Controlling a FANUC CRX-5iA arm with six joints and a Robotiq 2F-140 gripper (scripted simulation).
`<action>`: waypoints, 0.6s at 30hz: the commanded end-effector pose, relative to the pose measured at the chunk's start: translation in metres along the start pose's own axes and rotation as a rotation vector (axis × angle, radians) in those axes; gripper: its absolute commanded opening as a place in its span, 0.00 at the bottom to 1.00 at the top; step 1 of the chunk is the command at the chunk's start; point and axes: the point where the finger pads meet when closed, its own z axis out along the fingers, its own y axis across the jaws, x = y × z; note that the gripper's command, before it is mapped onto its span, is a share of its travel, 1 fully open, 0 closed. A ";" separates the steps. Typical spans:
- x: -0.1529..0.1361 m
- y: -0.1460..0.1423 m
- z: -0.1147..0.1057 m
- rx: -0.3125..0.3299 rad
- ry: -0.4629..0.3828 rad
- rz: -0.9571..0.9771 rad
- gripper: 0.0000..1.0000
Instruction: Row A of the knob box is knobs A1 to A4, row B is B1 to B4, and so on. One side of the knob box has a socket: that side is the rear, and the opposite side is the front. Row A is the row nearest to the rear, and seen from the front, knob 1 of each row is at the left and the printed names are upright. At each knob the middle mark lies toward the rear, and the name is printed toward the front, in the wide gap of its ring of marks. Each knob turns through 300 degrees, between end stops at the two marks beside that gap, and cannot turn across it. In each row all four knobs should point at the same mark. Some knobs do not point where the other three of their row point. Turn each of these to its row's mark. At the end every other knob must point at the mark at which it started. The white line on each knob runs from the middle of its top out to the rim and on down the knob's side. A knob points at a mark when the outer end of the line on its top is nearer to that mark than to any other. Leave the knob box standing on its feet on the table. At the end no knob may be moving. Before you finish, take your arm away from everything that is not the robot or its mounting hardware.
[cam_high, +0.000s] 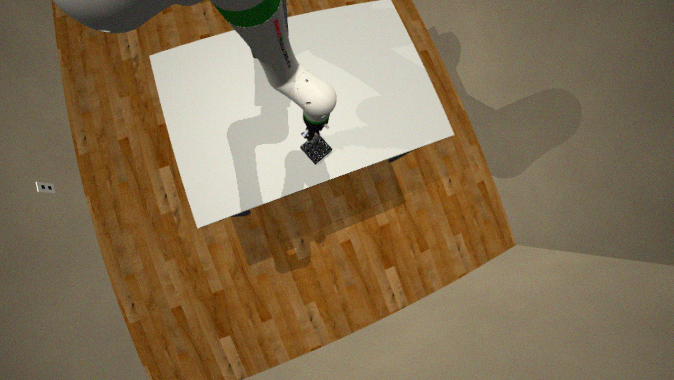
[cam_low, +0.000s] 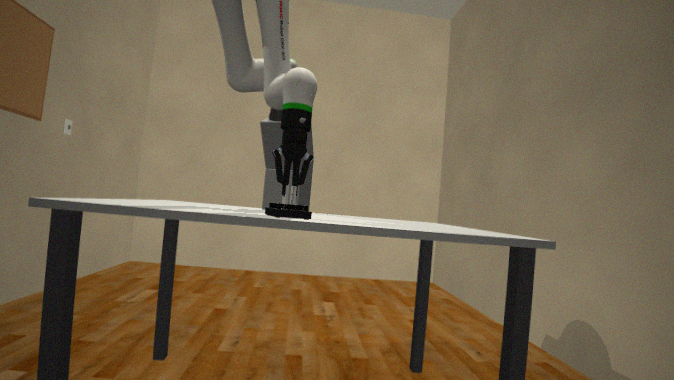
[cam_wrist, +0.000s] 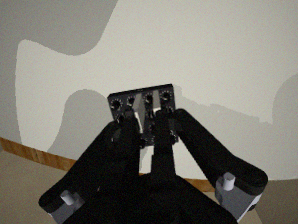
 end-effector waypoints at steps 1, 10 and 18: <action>0.000 0.000 0.000 0.000 0.000 0.000 0.12; 0.000 0.000 -0.009 0.000 0.000 0.000 0.12; 0.000 0.000 -0.026 0.000 0.000 0.000 0.12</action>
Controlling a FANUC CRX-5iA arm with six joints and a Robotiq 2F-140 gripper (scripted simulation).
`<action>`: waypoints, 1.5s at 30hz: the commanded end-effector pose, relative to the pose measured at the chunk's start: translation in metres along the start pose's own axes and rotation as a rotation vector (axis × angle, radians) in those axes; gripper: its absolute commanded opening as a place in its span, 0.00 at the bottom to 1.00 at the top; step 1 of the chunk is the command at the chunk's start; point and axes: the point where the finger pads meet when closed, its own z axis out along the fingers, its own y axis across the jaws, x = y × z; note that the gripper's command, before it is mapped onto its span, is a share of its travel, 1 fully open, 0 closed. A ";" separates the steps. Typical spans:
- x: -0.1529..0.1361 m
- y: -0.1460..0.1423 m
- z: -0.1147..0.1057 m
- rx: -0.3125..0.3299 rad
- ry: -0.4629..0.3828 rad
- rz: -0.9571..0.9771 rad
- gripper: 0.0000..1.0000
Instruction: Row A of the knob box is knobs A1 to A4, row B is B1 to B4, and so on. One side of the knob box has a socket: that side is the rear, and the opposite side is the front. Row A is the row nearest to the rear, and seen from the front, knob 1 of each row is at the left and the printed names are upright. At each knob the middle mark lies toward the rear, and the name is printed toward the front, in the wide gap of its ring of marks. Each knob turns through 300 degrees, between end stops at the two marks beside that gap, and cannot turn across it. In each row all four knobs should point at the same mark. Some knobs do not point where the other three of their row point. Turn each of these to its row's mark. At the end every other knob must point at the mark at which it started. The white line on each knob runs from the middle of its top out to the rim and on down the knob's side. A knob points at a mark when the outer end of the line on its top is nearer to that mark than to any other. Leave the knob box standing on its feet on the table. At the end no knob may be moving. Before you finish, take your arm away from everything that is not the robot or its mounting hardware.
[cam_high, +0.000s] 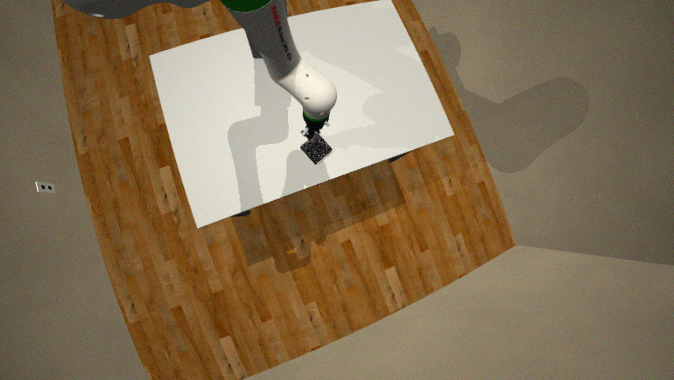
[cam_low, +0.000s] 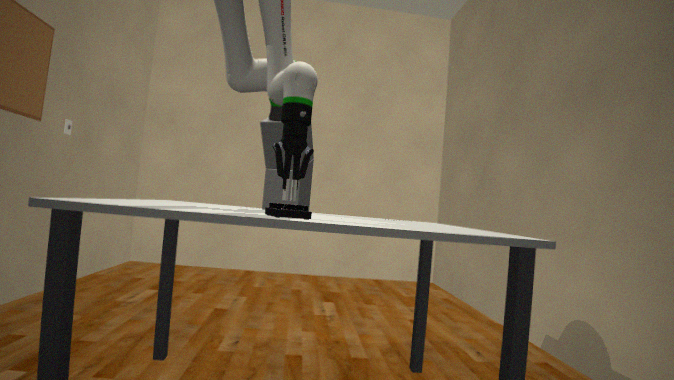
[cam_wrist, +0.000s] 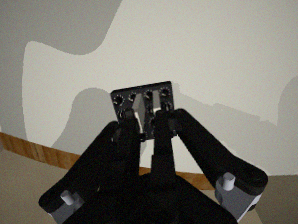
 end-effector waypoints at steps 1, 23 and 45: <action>0.000 0.000 -0.010 0.000 0.005 0.000 0.12; 0.000 0.000 -0.019 0.000 0.005 0.005 0.12; -0.002 -0.001 -0.027 0.003 0.003 0.656 0.12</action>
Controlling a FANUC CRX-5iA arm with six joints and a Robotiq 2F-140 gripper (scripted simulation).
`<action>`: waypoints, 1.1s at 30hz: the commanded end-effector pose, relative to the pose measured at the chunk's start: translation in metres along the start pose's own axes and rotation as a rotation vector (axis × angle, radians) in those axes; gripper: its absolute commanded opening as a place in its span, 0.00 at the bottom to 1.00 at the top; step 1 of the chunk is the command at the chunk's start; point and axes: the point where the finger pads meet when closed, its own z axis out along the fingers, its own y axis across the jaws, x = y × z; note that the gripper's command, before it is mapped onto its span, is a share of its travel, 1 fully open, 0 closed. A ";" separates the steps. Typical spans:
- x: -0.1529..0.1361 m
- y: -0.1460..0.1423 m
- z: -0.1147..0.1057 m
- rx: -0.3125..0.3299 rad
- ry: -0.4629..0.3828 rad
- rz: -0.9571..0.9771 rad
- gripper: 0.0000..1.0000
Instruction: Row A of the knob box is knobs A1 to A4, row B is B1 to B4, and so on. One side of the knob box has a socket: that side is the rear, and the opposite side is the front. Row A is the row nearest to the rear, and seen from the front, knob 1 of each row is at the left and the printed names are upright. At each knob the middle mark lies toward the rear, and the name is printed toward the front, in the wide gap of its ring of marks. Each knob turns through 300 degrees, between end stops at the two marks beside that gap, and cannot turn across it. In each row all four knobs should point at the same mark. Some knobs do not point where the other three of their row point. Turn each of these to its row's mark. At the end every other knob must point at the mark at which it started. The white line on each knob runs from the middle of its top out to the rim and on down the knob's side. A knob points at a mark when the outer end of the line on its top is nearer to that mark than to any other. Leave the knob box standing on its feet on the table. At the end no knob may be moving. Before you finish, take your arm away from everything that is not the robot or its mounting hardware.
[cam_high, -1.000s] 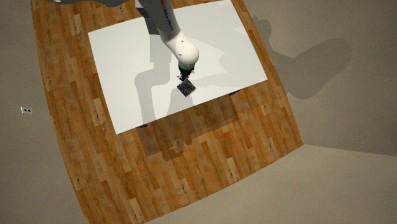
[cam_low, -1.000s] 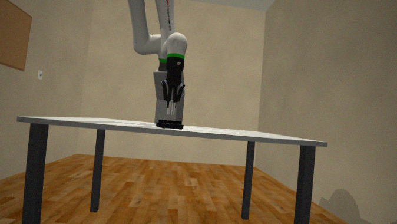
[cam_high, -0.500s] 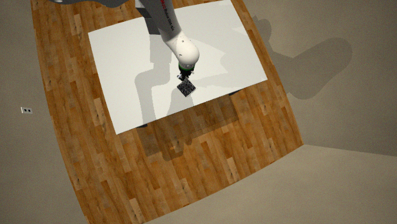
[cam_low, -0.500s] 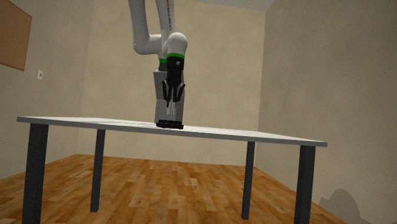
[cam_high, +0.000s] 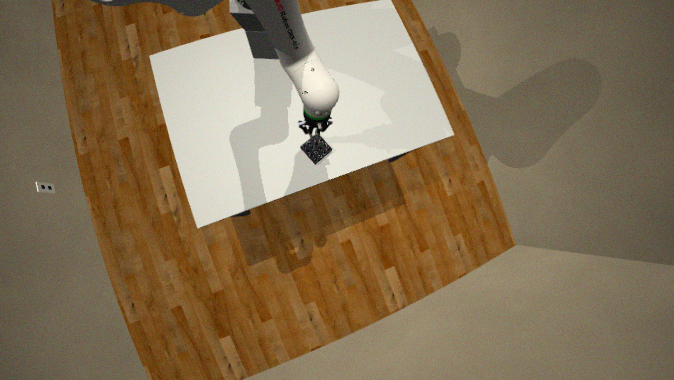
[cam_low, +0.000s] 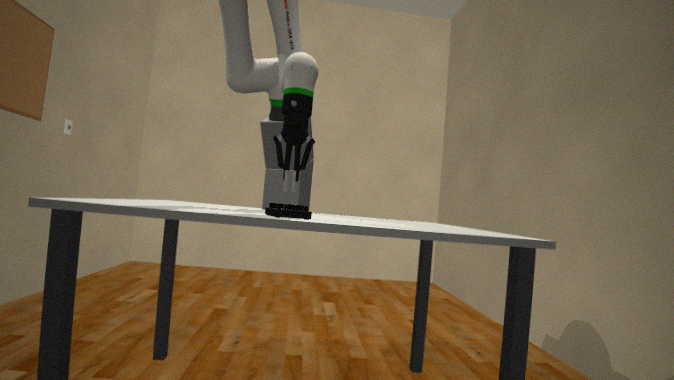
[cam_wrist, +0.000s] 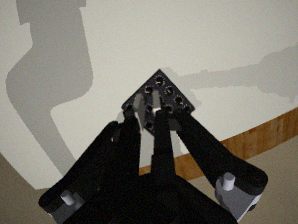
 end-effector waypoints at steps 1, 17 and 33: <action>0.000 0.000 -0.002 0.001 -0.015 0.156 0.12; 0.000 0.000 -0.008 -0.003 -0.014 0.633 0.12; 0.001 0.000 -0.014 -0.006 -0.011 1.174 0.12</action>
